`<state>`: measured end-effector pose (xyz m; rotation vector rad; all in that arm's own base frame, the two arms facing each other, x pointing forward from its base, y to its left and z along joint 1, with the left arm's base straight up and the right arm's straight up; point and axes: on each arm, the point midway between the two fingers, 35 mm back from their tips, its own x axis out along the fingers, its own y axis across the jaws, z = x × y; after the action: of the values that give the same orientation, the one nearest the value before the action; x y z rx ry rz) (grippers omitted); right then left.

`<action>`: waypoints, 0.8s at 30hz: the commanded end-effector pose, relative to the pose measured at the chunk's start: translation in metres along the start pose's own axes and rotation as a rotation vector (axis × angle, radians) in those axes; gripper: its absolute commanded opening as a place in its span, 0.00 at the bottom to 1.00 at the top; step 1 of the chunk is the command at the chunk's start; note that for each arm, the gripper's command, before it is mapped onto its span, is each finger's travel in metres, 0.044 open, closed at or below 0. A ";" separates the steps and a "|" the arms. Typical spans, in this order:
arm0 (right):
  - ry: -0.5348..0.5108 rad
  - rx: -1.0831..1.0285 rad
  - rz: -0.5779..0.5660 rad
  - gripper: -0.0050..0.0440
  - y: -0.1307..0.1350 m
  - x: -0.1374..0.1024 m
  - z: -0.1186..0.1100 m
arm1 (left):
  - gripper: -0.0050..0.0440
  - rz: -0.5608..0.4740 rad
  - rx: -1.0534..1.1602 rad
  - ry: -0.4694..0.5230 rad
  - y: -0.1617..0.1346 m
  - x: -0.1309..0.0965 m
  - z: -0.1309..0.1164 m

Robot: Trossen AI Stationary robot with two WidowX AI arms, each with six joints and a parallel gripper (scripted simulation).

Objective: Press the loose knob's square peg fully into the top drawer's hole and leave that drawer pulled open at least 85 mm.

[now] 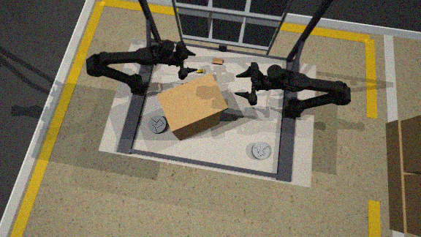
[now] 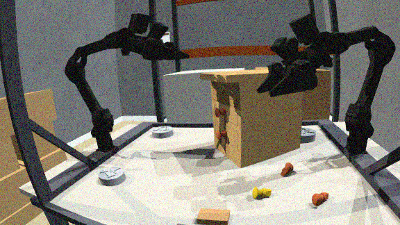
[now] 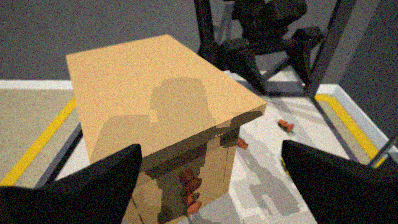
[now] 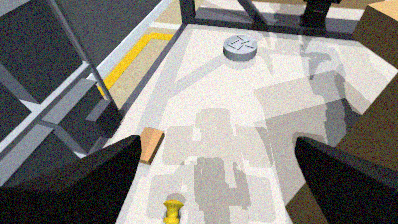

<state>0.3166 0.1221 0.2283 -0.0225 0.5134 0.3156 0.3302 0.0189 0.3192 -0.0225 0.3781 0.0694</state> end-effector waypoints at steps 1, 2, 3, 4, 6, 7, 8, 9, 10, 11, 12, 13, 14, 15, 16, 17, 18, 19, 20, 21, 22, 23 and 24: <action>0.066 0.036 -0.021 0.92 -0.001 -0.001 -0.003 | 0.92 0.020 -0.008 0.032 0.005 -0.004 0.015; 0.098 0.046 -0.029 0.92 -0.002 -0.001 -0.009 | 0.92 0.023 -0.009 0.049 0.006 -0.004 0.016; 0.130 0.055 -0.037 0.92 -0.003 0.000 -0.015 | 0.92 0.026 -0.011 0.065 0.006 -0.003 0.016; 0.162 0.065 -0.046 0.92 -0.004 0.000 -0.022 | 0.92 0.029 -0.012 0.082 0.007 -0.002 0.016; 0.225 0.084 -0.065 0.92 -0.006 -0.001 -0.034 | 0.92 0.035 -0.013 0.116 0.009 -0.001 0.017; 0.256 0.094 -0.075 0.92 -0.007 -0.001 -0.040 | 0.92 0.038 -0.014 0.132 0.009 0.000 0.017; 0.288 0.103 -0.086 0.92 -0.009 -0.002 -0.046 | 0.92 0.041 -0.015 0.148 0.010 0.000 0.018; 0.319 0.112 -0.096 0.92 -0.010 -0.003 -0.052 | 0.92 0.043 -0.014 0.163 0.011 0.001 0.018; 0.349 0.121 -0.107 0.92 -0.011 -0.004 -0.058 | 0.92 0.045 -0.015 0.176 0.011 0.002 0.018; 0.379 0.129 -0.118 0.92 -0.012 -0.005 -0.063 | 0.92 0.047 -0.016 0.187 0.012 0.002 0.018; 0.410 0.137 -0.130 0.92 -0.013 -0.007 -0.069 | 0.92 0.049 -0.017 0.196 0.012 0.002 0.019; 0.440 0.145 -0.141 0.92 -0.014 -0.009 -0.074 | 0.92 0.050 -0.017 0.202 0.012 0.003 0.019; 0.470 0.152 -0.153 0.92 -0.015 -0.010 -0.080 | 0.92 0.050 -0.016 0.202 0.012 0.003 0.019; 0.499 0.160 -0.165 0.92 -0.016 -0.013 -0.085 | 0.92 0.042 -0.013 0.206 0.012 0.004 0.016; 0.499 0.160 -0.165 0.92 -0.016 -0.013 -0.085 | 0.92 0.042 -0.013 0.206 0.012 0.004 0.016; 0.499 0.160 -0.165 0.92 -0.016 -0.013 -0.085 | 0.92 0.042 -0.013 0.206 0.012 0.004 0.016; 0.526 0.166 -0.177 0.92 -0.017 -0.015 -0.090 | 0.92 0.026 -0.007 0.203 0.011 0.005 0.015; 0.553 0.173 -0.189 0.92 -0.018 -0.017 -0.094 | 0.92 0.002 0.001 0.189 0.010 0.005 0.016; 0.583 0.180 -0.202 0.92 -0.019 -0.020 -0.099 | 0.92 -0.030 0.011 0.175 0.009 0.007 0.017; 0.611 0.187 -0.215 0.92 -0.020 -0.022 -0.104 | 0.92 -0.064 0.022 0.165 0.008 0.009 0.015; 0.638 0.186 -0.224 0.92 -0.021 -0.024 -0.107 | 0.92 -0.098 0.034 0.153 0.006 0.011 0.014; 0.666 0.169 -0.225 0.92 -0.021 -0.024 -0.110 | 0.92 -0.130 0.048 0.131 0.005 0.011 0.015; 0.695 0.141 -0.220 0.92 -0.021 -0.023 -0.112 | 0.92 -0.161 0.062 0.110 0.005 0.011 0.016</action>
<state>0.2531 0.0856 0.1392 -0.0170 1.1474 0.0595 0.3454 0.0264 0.3264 -0.0158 0.5497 0.0033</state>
